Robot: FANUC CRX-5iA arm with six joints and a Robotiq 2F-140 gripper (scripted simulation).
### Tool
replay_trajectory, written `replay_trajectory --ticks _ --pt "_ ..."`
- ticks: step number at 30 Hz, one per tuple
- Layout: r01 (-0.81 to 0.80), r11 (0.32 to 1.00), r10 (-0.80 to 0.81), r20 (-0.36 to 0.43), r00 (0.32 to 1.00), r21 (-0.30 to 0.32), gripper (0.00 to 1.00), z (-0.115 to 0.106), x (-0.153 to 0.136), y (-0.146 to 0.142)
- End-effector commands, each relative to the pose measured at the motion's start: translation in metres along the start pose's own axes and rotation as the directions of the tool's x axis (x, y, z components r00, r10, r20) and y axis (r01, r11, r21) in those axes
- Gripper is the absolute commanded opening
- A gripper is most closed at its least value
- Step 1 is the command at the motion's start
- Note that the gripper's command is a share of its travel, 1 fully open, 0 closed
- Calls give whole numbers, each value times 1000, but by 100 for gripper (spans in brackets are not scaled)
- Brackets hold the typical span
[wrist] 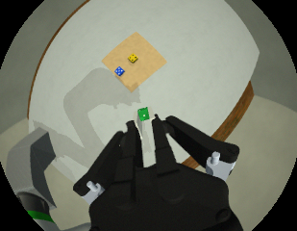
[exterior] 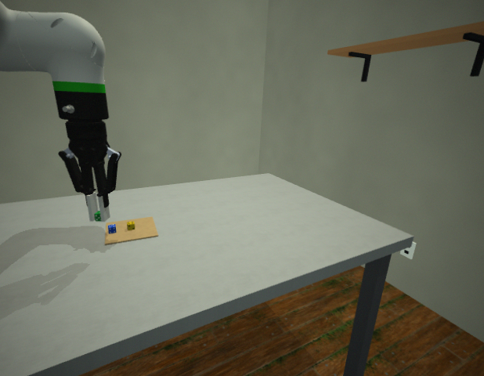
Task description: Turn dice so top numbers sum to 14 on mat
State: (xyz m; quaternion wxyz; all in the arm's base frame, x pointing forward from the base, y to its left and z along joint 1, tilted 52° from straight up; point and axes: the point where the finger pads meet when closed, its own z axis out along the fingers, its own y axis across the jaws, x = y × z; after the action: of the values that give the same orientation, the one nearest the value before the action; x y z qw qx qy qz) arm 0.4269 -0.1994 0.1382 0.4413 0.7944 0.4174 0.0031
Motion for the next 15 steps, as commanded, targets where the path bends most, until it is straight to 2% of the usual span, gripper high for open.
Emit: replay_trajectory --ticks 1,7,10,12,15 --pt "-1 1000 1 4 1000 3 9 -3 0 1" --pt "7 1000 -7 3 1000 3 9 -3 1 1" --pt "93 996 -93 2 996 5 9 -3 13 3" --pt "93 996 -93 2 996 5 9 -3 13 3" --pt "272 962 -272 -1 962 8 9 -3 38 6"
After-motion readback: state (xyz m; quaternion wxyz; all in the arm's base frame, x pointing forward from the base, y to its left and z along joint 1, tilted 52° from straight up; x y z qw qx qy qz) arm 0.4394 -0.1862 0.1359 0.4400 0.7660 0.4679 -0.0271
